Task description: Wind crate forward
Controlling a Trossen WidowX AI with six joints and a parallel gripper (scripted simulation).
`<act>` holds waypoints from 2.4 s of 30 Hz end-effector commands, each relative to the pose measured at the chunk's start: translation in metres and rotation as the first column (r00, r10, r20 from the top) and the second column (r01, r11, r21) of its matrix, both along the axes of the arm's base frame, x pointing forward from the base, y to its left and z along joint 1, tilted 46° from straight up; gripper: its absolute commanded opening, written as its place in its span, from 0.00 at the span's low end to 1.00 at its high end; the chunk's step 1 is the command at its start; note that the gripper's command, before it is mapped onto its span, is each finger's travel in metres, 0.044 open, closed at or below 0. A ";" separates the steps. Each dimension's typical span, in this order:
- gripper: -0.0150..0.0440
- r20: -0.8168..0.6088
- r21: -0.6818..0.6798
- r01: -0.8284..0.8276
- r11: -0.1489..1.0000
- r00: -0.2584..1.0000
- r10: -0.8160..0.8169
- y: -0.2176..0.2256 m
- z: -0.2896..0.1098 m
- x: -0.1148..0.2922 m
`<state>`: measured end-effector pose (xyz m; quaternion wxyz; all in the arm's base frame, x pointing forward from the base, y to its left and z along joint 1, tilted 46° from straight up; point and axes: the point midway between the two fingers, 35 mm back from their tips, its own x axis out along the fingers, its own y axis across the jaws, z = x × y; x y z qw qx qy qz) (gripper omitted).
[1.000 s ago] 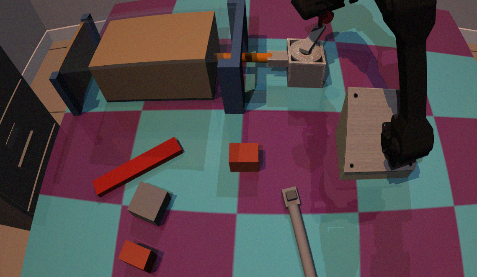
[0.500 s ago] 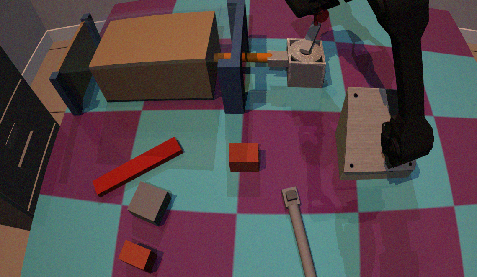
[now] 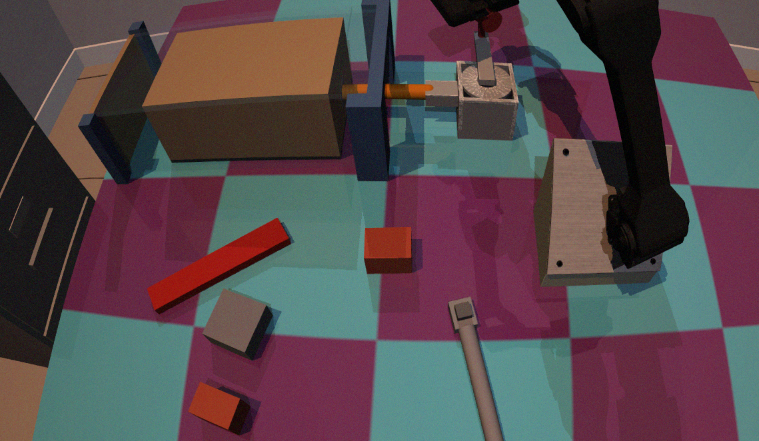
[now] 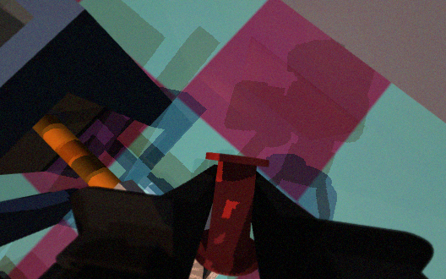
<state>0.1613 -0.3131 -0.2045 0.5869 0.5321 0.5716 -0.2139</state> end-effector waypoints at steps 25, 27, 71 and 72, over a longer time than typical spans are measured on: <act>0.25 0.031 0.010 -0.003 1.000 1.000 0.002 0.010 0.012 0.053; 0.25 0.031 0.010 -0.003 1.000 1.000 0.002 0.011 0.013 0.056; 0.25 0.033 0.016 -0.003 1.000 0.999 0.002 0.050 0.053 0.100; 0.25 0.033 0.016 -0.003 1.000 0.999 0.002 0.051 0.054 0.100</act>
